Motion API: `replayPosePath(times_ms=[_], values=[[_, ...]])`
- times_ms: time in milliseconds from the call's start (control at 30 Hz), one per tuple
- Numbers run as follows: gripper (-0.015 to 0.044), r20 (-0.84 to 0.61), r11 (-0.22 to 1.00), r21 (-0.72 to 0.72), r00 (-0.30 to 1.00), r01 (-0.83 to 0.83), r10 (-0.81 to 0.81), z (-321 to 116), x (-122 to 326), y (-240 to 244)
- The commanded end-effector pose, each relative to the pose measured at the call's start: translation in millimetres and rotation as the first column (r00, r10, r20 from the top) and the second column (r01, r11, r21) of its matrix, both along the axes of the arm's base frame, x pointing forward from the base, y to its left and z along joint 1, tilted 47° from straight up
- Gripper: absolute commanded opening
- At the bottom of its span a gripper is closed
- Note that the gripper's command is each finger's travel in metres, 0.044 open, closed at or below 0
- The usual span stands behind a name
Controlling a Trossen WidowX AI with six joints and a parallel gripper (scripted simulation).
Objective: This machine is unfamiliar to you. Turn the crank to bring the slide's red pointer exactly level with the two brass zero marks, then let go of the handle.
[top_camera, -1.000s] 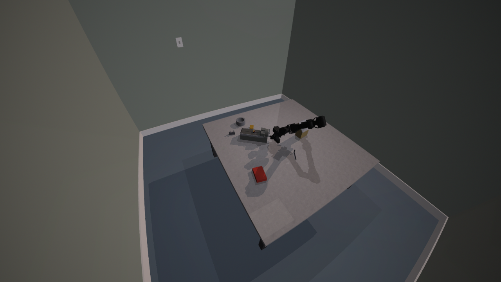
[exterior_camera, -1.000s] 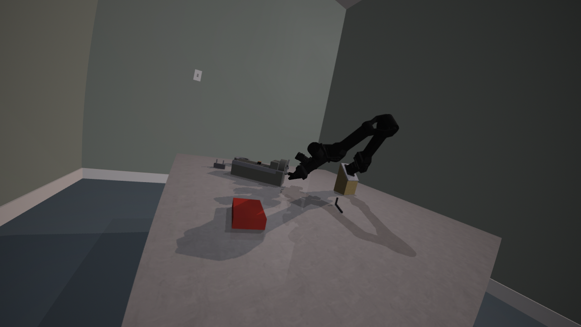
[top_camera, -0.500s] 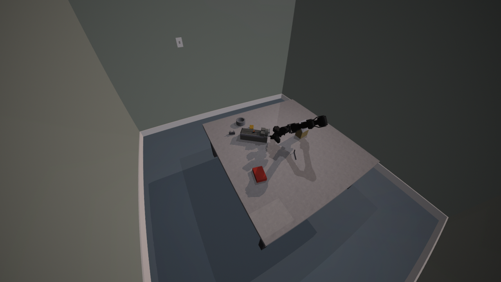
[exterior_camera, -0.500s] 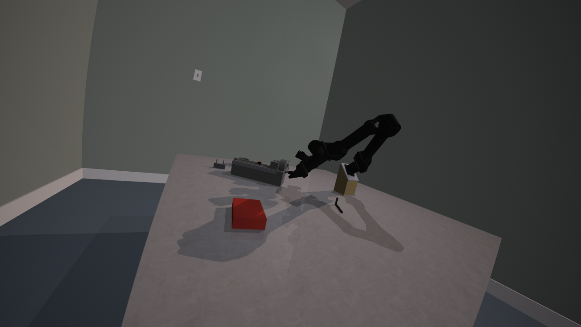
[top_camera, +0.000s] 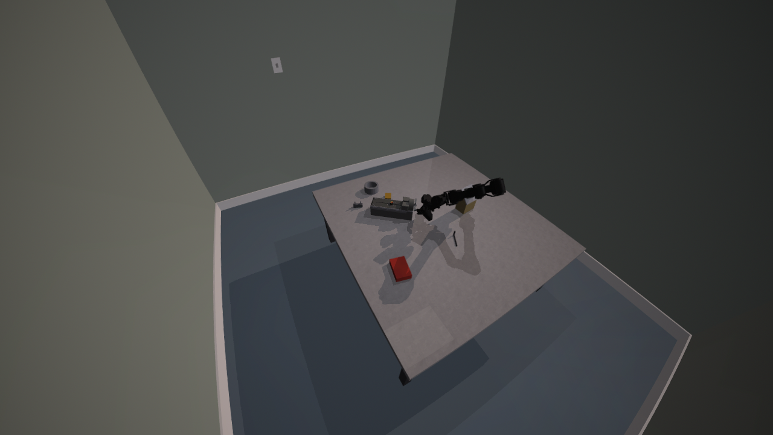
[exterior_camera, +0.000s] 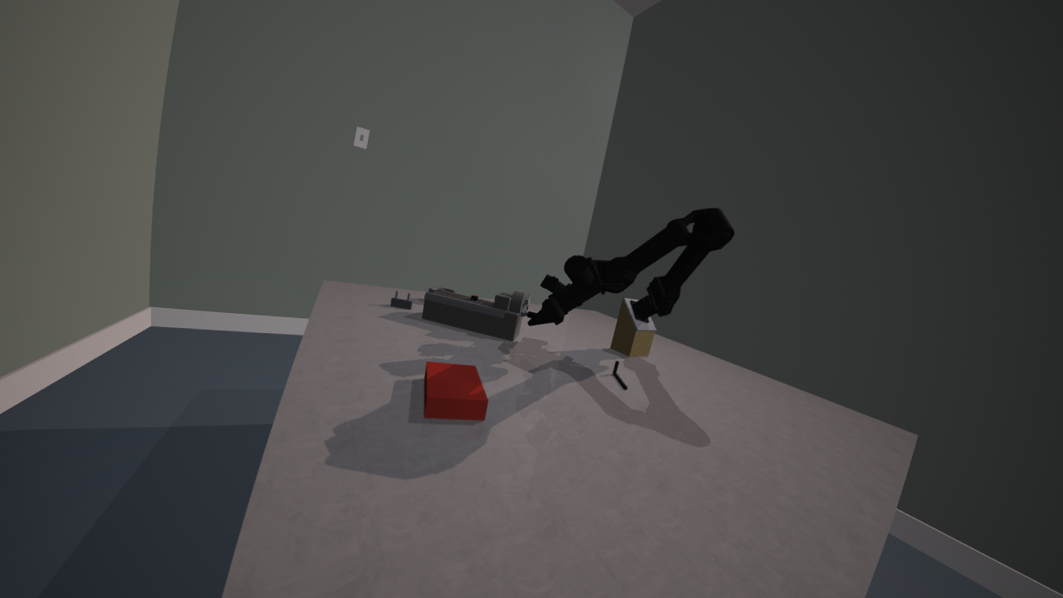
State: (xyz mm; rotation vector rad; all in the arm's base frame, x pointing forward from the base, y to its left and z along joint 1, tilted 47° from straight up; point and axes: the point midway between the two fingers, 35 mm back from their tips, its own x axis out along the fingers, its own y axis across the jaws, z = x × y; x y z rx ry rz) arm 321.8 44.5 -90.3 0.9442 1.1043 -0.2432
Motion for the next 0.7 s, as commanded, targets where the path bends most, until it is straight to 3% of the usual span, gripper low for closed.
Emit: replayPosePath(times_ms=[0, 667], values=[[0.0, 0.005, 1.0, 0.0, 1.0, -0.003, 0.003, 1.6, 0.7, -0.8], [0.0, 0.001, 1.0, 0.0, 1.0, 0.001, -0.001, 0.5, 0.3, -0.2]])
